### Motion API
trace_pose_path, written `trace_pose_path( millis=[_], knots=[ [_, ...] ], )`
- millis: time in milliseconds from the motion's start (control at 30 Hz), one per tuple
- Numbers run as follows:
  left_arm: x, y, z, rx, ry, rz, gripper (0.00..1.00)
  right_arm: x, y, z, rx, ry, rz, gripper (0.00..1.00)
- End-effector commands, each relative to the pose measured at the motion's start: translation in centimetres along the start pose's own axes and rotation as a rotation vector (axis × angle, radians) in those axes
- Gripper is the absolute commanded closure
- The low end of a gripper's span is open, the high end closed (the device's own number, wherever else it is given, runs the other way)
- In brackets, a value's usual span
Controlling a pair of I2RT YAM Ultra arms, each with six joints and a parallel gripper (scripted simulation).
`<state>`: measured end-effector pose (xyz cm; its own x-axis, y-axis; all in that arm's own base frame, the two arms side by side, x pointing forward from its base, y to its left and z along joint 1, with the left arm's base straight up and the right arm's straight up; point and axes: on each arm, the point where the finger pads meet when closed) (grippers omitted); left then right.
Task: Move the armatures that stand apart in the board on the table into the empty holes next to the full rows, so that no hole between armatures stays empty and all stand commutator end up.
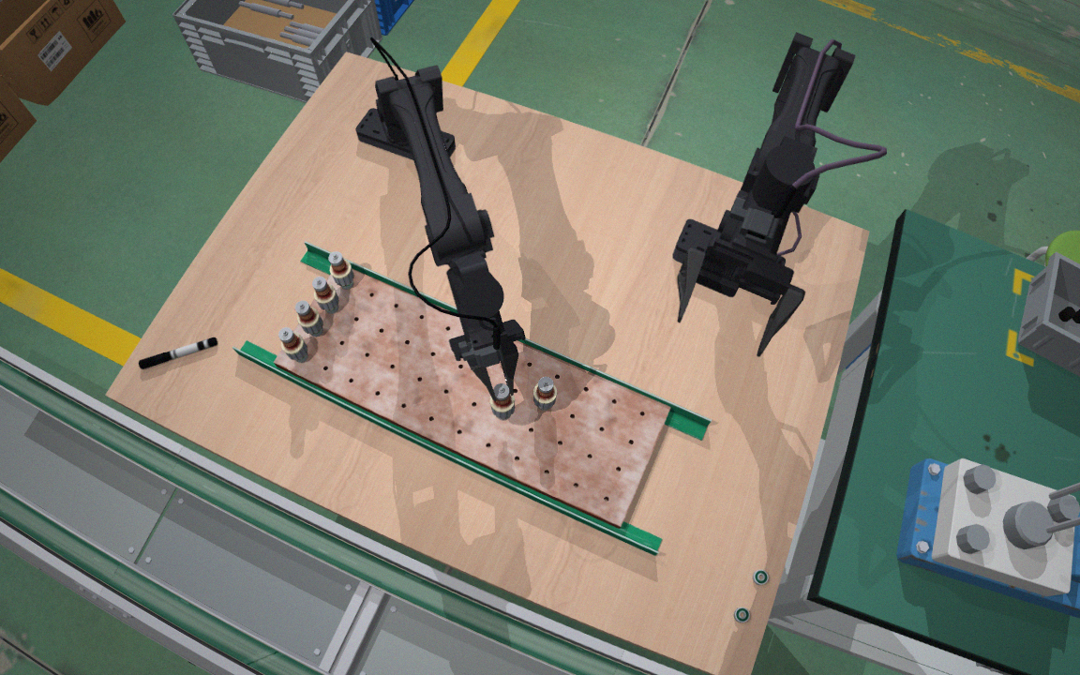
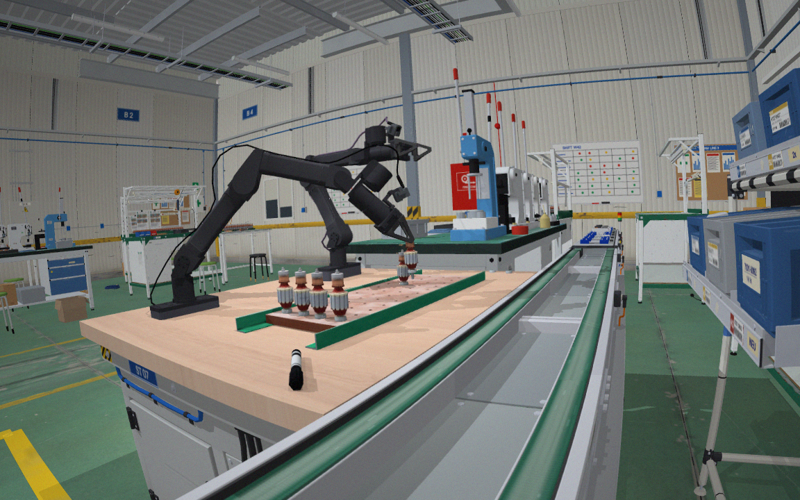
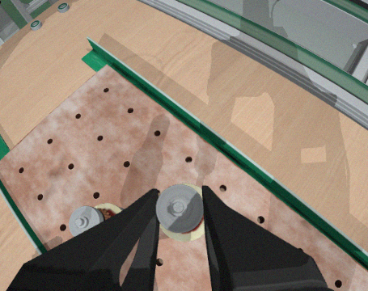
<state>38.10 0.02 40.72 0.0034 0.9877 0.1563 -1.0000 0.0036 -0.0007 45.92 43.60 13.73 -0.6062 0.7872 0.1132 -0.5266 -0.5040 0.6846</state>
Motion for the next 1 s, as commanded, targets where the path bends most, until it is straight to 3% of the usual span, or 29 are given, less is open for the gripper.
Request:
trace_pose_path(
  millis=[0, 33, 67, 133, 967],
  knots=[
    [-0.1, 0.1, 1.7, -0.030, -0.003, -0.011, 0.00, 1.1, 4.3, 7.4, -0.179, 0.003, 0.031, 0.75],
    [-0.1, 0.1, 1.7, -0.030, -0.003, -0.011, 0.00, 0.7, 4.2, 7.4, -0.182, 0.005, 0.024, 0.74],
    [-0.1, 0.1, 1.7, -0.030, -0.003, -0.011, 0.00, -0.2, 2.3, 3.4, -0.086, 0.002, 0.007, 0.74],
    [-0.1, 0.1, 1.7, -0.030, -0.003, -0.011, 0.00, -0.3, 2.1, 2.9, -0.070, 0.002, 0.004, 0.74],
    [-0.1, 0.1, 1.7, -0.030, -0.003, -0.011, 0.00, -0.2, 2.6, 3.9, -0.098, 0.002, 0.008, 0.76]
  ],
)
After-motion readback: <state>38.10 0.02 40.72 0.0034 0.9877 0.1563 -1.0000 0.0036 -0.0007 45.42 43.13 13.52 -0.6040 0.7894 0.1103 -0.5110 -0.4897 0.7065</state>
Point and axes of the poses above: on each arm, the point where the finger pads meet when closed, its own y axis back along the fingers, its own x axis across the jaws, z = x × y, and after that the axes turned 9 degrees about -y, right-handed
